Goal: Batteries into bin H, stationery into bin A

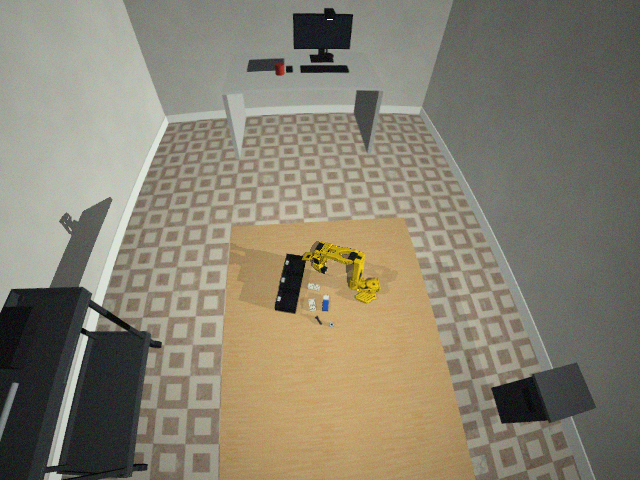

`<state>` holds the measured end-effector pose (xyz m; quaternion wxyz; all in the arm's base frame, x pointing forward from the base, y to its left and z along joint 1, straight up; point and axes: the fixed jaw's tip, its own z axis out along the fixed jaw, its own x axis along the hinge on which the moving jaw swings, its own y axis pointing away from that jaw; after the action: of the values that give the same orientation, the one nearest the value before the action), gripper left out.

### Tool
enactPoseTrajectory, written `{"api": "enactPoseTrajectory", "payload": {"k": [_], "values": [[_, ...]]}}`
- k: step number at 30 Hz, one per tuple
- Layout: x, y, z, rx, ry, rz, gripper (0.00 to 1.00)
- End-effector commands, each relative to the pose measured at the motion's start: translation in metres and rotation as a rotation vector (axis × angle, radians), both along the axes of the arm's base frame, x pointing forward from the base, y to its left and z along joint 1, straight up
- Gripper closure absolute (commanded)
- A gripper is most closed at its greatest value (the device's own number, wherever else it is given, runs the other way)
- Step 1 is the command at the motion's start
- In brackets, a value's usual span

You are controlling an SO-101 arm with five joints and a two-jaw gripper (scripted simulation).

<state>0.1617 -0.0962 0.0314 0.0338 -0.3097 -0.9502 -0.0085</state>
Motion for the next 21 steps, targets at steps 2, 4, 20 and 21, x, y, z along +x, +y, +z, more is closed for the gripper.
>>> {"api": "enactPoseTrajectory", "payload": {"k": [2,4,20,21], "values": [[0.007,-0.0073,0.0247,-0.044,-0.069,-0.003,1.0],[0.0066,-0.0072,0.0267,-0.044,-0.069,-0.003,1.0],[0.0128,-0.0047,0.0304,-0.051,-0.081,0.02,1.0],[0.0143,-0.004,0.0311,-0.052,-0.084,0.026,1.0]]}}
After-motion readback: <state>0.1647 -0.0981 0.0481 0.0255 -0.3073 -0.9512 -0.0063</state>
